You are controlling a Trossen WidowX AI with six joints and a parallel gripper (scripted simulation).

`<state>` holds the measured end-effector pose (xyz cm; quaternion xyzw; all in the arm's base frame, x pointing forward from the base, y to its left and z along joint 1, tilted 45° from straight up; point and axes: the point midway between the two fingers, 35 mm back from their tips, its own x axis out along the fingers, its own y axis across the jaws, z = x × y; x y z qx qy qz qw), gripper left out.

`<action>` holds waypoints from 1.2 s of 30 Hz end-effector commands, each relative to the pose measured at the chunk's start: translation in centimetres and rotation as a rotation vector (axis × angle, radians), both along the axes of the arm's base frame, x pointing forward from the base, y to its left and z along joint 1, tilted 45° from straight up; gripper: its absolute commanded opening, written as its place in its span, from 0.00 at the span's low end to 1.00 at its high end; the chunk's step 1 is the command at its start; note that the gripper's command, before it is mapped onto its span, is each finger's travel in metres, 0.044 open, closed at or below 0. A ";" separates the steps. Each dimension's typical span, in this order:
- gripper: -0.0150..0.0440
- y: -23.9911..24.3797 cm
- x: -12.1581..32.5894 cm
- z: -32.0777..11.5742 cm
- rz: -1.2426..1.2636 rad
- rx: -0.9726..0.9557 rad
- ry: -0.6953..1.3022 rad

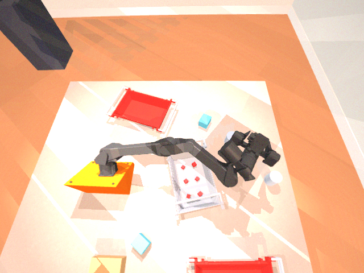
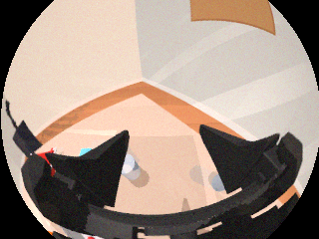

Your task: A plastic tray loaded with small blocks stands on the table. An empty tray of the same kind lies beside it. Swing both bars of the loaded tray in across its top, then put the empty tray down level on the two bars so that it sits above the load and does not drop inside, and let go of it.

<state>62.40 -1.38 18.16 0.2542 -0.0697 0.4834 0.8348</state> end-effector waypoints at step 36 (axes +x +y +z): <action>0.40 8.5 -6.7 -2.4 -0.058 -0.381 0.852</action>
